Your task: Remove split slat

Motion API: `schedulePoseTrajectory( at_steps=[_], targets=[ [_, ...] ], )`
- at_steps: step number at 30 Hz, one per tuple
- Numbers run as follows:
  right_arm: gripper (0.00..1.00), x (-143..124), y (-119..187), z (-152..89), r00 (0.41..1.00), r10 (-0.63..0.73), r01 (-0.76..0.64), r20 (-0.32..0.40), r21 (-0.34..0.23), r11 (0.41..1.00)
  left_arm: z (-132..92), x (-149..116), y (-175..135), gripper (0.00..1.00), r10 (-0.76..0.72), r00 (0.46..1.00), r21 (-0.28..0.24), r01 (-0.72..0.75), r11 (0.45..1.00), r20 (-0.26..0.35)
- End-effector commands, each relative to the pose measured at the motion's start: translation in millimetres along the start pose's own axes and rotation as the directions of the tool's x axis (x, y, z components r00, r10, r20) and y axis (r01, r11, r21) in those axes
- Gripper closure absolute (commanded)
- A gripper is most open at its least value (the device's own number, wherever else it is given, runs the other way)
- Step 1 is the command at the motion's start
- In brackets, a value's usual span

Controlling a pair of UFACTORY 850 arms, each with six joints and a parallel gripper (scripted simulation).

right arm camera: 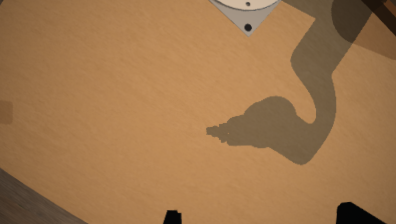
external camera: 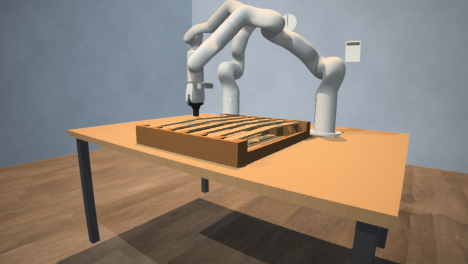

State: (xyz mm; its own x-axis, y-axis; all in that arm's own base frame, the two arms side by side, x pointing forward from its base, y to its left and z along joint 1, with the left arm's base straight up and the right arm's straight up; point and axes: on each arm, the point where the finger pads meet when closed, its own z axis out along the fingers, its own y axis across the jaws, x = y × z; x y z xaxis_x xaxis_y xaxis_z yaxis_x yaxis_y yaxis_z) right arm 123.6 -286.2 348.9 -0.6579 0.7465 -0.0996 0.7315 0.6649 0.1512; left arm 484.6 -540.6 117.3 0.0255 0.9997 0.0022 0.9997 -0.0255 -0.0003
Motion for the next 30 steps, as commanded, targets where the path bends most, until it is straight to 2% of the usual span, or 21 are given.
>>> schedulePoseTrajectory(
  at_steps=[1, 30],
  targets=[
    [0.00, -0.6, -0.1, -0.7, 1.000, 0.000, 0.000, 0.002, 0.001, 1.000, -1.4, -0.7, 0.6, 1.00, 0.000, 1.000, -0.002, 0.000, 1.000, 0.002],
    [0.00, -0.6, -0.1, -0.7, 1.000, 0.000, 0.000, 0.002, 0.001, 1.000, 2.6, -0.9, 1.0, 1.00, 0.000, 1.000, -0.002, 0.000, 1.000, 0.002]
  ],
)
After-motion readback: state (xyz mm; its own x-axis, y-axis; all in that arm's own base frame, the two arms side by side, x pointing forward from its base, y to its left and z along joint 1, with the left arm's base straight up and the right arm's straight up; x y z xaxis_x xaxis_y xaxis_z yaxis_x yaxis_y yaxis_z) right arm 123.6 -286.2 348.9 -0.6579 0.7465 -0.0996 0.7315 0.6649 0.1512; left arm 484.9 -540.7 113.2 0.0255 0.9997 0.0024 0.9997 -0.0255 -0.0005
